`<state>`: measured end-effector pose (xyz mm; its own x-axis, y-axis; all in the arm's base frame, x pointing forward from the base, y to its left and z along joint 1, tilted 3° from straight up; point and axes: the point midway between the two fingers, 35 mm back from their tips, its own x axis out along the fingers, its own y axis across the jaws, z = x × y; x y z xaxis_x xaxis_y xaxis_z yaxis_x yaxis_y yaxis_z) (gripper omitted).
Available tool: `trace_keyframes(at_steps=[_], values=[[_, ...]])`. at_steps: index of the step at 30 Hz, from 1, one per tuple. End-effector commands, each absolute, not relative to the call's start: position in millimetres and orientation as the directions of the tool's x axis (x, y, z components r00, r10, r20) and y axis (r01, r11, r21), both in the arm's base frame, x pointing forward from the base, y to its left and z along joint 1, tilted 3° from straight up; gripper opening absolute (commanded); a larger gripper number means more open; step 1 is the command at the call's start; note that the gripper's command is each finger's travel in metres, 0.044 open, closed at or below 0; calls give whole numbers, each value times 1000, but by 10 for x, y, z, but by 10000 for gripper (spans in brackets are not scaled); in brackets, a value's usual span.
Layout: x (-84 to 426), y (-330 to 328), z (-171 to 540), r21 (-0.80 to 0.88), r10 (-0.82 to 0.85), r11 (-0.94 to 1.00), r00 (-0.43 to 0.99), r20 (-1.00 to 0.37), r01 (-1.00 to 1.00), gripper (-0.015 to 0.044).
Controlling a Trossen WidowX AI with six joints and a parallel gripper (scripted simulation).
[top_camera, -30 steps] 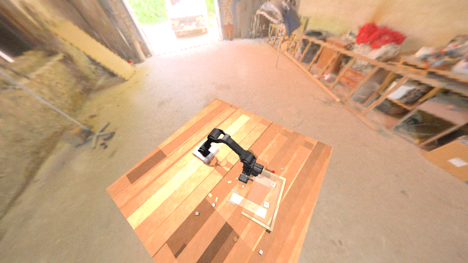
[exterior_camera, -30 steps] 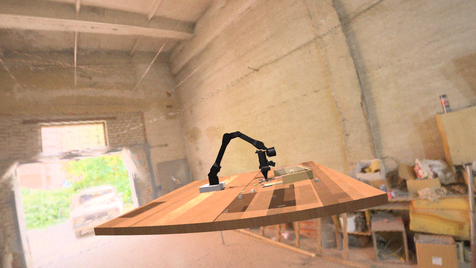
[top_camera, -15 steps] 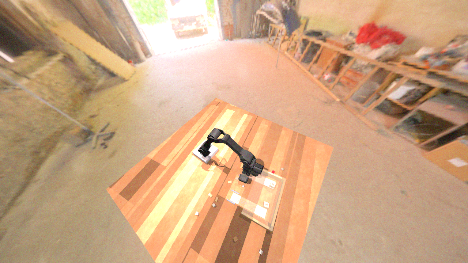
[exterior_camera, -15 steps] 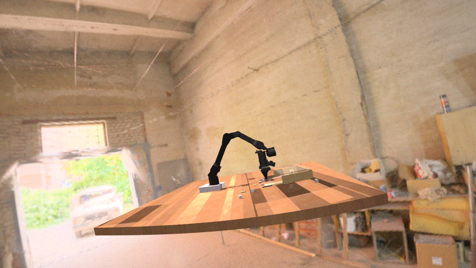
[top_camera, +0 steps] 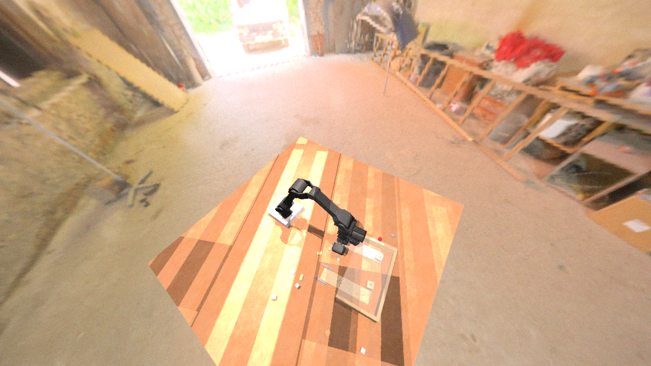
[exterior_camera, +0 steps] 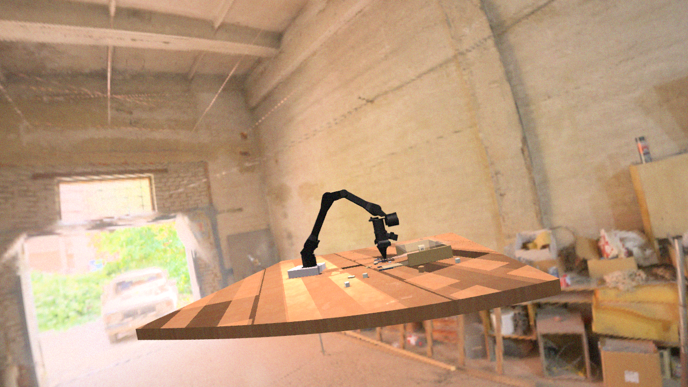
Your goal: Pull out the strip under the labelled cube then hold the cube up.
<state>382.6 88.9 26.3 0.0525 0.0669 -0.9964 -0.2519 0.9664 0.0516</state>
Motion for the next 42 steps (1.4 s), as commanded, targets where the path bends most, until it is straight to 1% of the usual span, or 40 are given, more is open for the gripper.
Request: trace_keyframes(at_steps=[1,42], values=[[3828,885,236,48,64,966,55,-996,-256,0],[3232,754,166,48,62,966,49,-997,-256,0]])
